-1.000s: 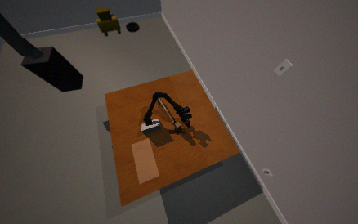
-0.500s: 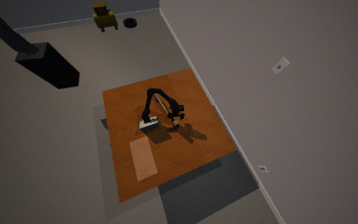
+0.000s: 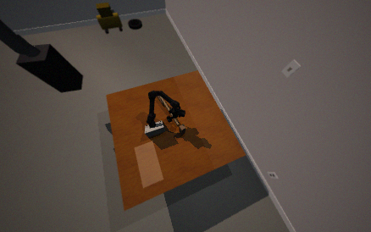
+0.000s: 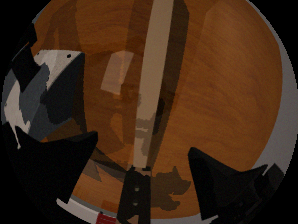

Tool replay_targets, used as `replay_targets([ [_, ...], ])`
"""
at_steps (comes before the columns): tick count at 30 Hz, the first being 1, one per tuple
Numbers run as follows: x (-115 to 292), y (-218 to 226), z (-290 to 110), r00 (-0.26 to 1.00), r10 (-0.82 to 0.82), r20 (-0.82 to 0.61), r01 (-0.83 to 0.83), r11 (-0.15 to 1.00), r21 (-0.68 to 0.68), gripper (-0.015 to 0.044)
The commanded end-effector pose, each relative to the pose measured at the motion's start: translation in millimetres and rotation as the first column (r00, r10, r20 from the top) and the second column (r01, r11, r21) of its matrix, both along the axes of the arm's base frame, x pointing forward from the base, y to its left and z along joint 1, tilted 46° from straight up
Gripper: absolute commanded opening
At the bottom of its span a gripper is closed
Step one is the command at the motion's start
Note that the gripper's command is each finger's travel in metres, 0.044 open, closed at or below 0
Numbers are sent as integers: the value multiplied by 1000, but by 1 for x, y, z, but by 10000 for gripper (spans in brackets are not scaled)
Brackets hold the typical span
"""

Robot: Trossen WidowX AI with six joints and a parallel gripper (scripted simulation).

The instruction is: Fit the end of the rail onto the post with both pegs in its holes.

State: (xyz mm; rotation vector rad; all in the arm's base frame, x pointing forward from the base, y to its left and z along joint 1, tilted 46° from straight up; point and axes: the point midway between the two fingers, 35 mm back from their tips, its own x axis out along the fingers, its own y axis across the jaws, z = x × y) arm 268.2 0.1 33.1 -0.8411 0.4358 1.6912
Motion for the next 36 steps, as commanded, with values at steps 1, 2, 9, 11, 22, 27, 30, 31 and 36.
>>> replay_targets([
  [1,-4,3,5,999,30,28,-31,999,30,440],
  [2,-4,3,5,999,30,28,-31,999,30,440],
  [9,-4,9,-2,999,30,28,-30,999,29,440],
  [11,-4,12,-4,999,29,28,-30,999,28,440],
  [22,-5,24,-17,999,29,29,-30,999,28,440],
  [27,-6,30,-23,999,29,29,-30,999,28,440],
  [30,-6,33,-26,999,29,29,-30,999,29,440],
  [31,-7,34,-27,999,29,29,-30,999,29,440],
  [36,-8,40,-33,999,29,29,-30,999,30,440],
])
